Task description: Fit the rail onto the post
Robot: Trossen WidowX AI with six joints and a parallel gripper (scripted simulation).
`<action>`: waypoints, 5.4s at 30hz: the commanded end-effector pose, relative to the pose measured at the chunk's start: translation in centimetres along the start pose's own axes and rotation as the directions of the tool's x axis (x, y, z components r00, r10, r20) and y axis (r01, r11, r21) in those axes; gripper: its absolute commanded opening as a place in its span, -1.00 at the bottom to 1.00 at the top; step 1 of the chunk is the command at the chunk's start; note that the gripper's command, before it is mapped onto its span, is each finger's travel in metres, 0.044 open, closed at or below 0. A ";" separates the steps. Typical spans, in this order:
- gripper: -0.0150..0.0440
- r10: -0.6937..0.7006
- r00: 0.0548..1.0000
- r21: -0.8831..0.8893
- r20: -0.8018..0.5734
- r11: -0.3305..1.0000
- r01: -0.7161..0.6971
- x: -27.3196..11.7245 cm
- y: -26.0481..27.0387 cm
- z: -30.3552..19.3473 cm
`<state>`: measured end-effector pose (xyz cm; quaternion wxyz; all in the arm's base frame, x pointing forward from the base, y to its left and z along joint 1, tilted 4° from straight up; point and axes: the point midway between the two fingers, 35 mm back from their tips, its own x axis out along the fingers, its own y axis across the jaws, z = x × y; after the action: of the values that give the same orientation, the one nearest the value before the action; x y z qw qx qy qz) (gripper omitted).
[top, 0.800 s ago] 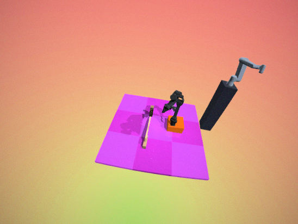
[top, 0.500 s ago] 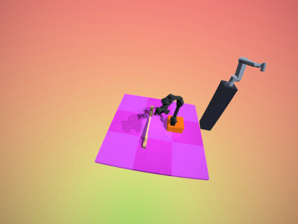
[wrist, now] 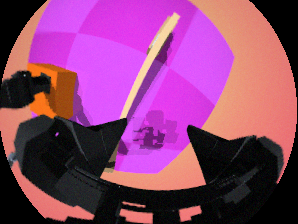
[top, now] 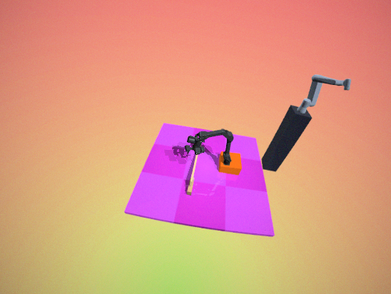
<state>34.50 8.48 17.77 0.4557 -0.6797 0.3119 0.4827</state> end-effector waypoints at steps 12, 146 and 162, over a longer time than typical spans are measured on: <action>1.00 0.235 0.968 0.351 0.086 0.902 -0.250 11.2 10.4 -8.1; -0.49 0.235 0.968 0.351 0.086 0.902 -0.250 15.2 10.9 -8.0; -0.49 0.235 0.968 0.351 0.086 0.902 -0.250 14.5 10.7 -8.1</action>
<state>32.92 -3.01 1.05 0.5095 -0.5276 0.4739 0.4872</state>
